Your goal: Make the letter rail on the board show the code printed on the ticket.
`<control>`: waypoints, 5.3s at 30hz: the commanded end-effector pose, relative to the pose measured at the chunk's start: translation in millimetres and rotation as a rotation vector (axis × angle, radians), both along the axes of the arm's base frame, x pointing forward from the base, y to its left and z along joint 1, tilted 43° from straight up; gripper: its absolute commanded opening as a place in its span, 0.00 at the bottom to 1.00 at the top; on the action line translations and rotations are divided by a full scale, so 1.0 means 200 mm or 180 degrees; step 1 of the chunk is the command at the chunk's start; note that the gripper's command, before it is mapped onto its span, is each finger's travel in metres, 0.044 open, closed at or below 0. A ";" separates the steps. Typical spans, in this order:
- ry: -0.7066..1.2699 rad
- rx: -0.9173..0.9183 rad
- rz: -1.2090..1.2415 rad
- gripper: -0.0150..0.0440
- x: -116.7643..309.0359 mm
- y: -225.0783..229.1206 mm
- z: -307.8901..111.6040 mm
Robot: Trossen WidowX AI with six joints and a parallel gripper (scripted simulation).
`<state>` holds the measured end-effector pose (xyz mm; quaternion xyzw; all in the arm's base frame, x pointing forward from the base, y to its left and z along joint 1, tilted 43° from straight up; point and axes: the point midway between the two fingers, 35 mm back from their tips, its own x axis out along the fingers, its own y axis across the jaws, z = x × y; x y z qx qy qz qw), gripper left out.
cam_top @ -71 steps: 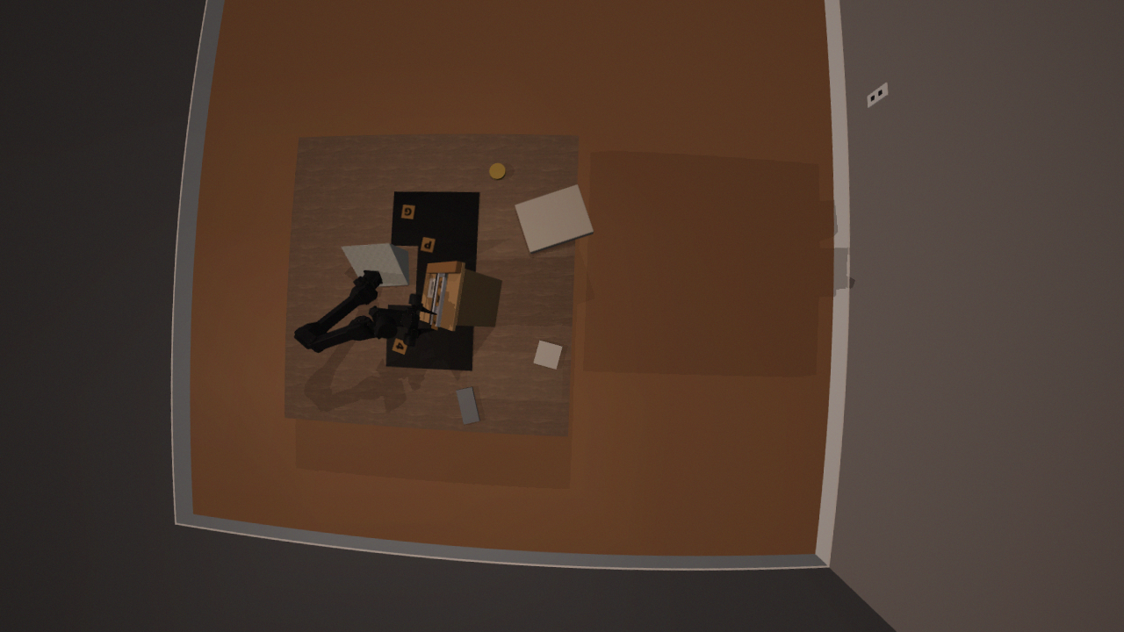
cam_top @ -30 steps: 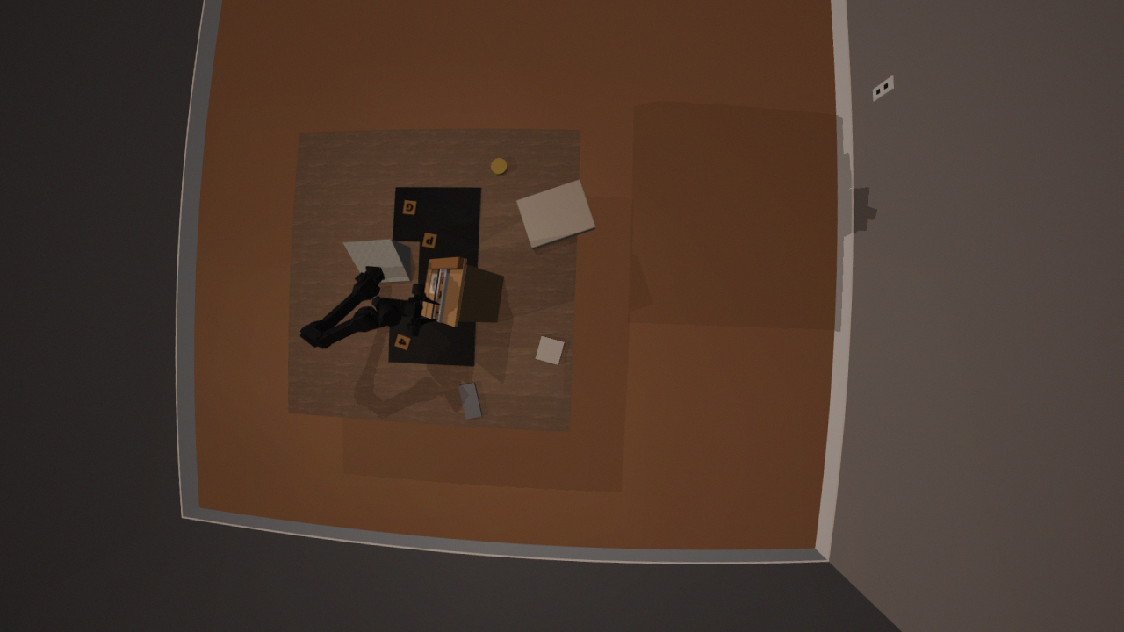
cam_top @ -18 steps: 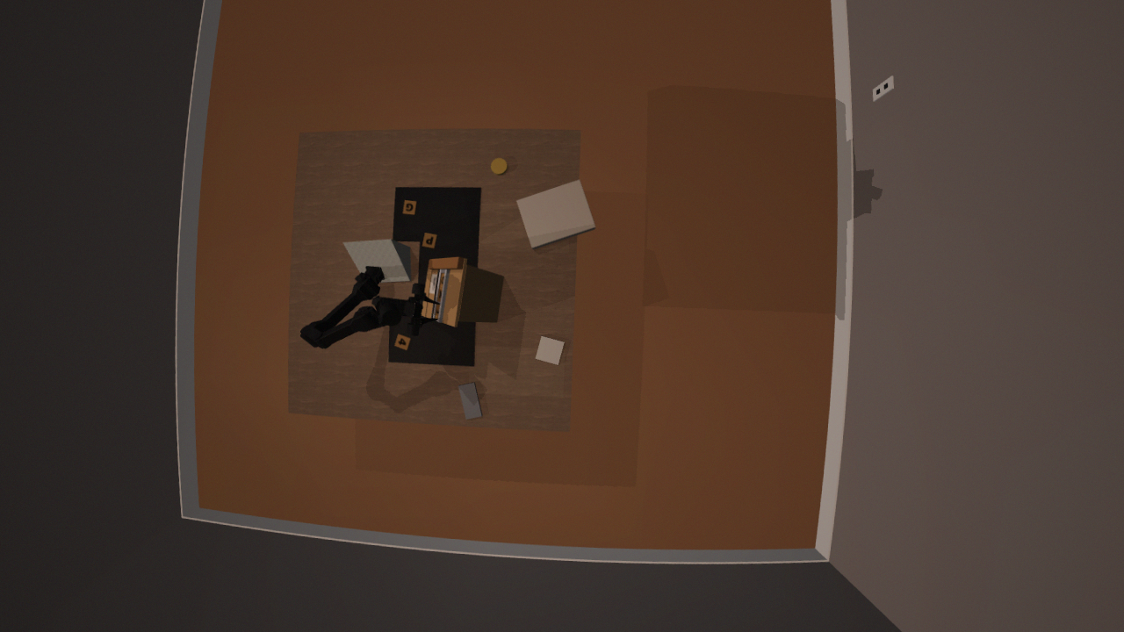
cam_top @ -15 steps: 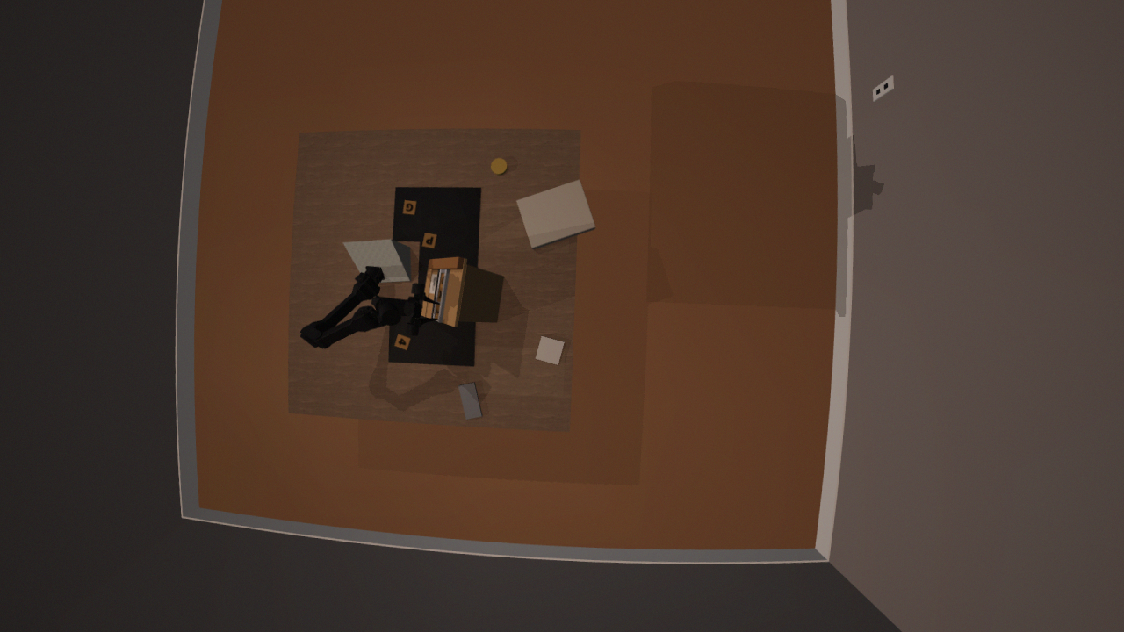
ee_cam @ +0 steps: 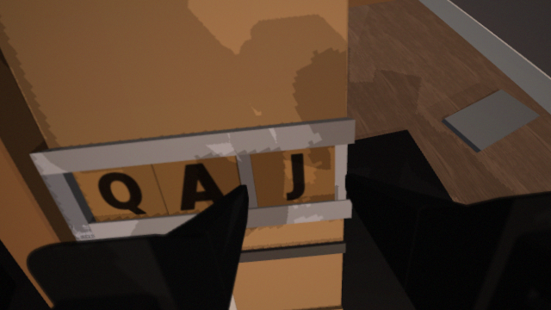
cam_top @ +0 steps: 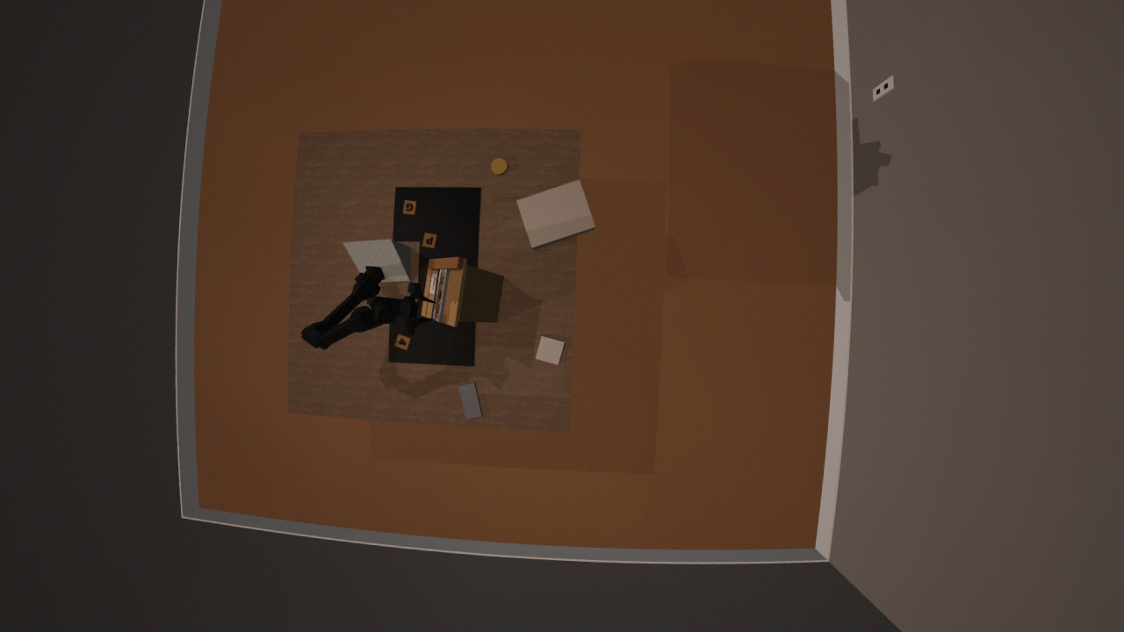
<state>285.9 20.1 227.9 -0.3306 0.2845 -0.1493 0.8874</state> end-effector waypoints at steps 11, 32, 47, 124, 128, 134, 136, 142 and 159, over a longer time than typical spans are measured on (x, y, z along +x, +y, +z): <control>-0.0012 0.0010 -0.0013 0.75 -0.04 0.02 0.01; -0.0009 0.0010 -0.0013 0.75 -0.09 0.05 0.03; -0.0007 0.0009 -0.0013 0.75 -0.11 0.07 0.05; 0.1614 0.0219 -0.1176 0.25 0.04 -0.08 0.19; 0.1623 0.0218 -0.1186 0.25 0.05 -0.08 0.19; 0.1636 0.0215 -0.1203 0.25 0.06 -0.09 0.18; 0.1641 0.0214 -0.1209 0.25 0.07 -0.09 0.18; 0.1656 0.0211 -0.1226 0.25 0.08 -0.10 0.18; 0.1699 0.0203 -0.1277 0.25 0.12 -0.11 0.16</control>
